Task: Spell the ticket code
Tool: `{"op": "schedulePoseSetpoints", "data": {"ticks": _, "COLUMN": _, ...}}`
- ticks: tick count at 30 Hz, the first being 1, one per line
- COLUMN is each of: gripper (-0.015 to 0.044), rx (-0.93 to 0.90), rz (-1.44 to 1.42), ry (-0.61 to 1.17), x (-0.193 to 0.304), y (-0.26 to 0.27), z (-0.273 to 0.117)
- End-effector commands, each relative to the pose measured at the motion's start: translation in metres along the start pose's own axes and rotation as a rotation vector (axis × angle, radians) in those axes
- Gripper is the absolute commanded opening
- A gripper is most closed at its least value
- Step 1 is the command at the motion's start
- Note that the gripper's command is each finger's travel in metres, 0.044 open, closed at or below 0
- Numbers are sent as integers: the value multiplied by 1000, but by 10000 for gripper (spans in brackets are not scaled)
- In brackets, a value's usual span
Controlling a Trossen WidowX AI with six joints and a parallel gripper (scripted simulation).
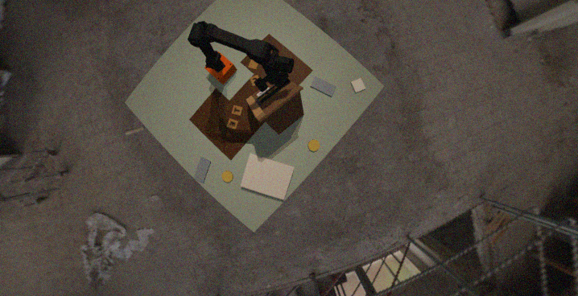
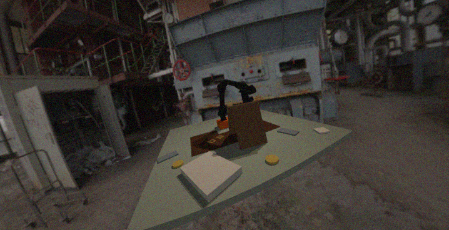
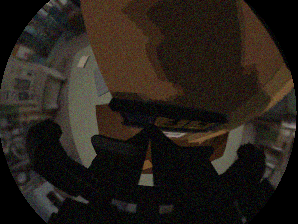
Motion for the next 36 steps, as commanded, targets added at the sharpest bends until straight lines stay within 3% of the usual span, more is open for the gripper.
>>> {"op": "schedulePoseSetpoints", "data": {"ticks": 1, "gripper": 0, "rx": -3, "rz": -6, "ry": -1, "x": -3, "y": 1, "z": 2}}
{"op": "schedulePoseSetpoints", "data": {"ticks": 36, "gripper": 0, "rx": -3, "rz": -6, "ry": -2, "x": -6, "y": -5, "z": 8}}
Point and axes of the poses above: the point midway between the two fingers, 35 mm back from their tips, its own z axis out along the fingers, its own y axis across the jaws, x = y × z, the point moved 4 cm from there along -z, back along the fingers, and after that the axes turned 12 degrees about -z, right-handed, at the moved point
